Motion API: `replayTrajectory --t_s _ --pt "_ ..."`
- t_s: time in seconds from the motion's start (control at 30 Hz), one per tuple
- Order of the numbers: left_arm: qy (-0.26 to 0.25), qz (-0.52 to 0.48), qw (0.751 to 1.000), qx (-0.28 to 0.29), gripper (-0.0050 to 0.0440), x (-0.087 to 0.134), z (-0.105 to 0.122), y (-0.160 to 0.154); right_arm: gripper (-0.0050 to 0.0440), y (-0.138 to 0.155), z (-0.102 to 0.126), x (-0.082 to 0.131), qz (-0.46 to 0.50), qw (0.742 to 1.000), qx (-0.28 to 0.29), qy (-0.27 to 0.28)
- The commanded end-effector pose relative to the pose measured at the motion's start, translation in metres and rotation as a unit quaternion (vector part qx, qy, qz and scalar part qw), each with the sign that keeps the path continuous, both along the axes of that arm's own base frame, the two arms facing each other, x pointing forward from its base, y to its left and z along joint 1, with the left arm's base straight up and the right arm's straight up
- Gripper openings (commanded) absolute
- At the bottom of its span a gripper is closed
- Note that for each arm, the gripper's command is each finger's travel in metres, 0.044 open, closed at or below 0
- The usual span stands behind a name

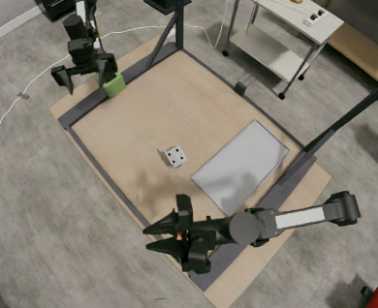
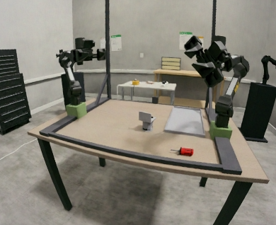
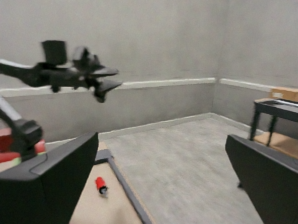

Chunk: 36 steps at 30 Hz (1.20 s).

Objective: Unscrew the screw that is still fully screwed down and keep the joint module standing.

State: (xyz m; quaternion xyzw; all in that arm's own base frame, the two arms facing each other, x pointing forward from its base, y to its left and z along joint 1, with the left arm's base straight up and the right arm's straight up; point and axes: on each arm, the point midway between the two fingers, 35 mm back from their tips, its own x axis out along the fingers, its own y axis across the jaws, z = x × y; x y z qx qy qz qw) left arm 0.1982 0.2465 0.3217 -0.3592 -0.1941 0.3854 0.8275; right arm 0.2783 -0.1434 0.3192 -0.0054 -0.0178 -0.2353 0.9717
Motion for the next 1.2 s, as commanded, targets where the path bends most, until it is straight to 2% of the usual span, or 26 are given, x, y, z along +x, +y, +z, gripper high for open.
replayTrajectory --t_s 0.0,0.13,0.3,0.5,0.7,0.87,1.17 --pt "-0.056 0.003 0.998 -0.025 0.0215 -0.005 0.012 0.001 0.0400 0.037 0.013 0.012 0.060 0.998 -0.006 -0.018" --pt "-0.103 0.005 0.993 -0.061 0.0215 -0.008 0.014 0.004 0.0400 0.068 0.016 0.028 0.116 0.993 -0.006 -0.019" --pt "-0.099 0.006 0.993 -0.062 0.0215 -0.008 0.010 0.003 0.0400 0.068 0.016 0.028 0.116 0.993 -0.006 -0.019" --pt "-0.173 0.008 0.978 -0.115 0.0215 -0.013 0.012 0.007 0.0400 0.121 0.009 0.030 0.200 0.980 -0.003 -0.014" --pt "-0.243 0.011 0.956 -0.165 0.0215 -0.017 0.014 0.010 0.0400 0.174 0.016 0.035 0.282 0.959 -0.002 -0.020" --pt "-0.240 0.011 0.956 -0.167 0.0215 -0.016 0.010 0.010 0.0400 0.174 0.016 0.035 0.282 0.959 -0.002 -0.020" --pt "-0.346 0.014 0.908 -0.238 0.0215 -0.024 0.012 0.014 0.0400 0.166 -0.011 0.079 0.203 0.976 0.074 0.034"
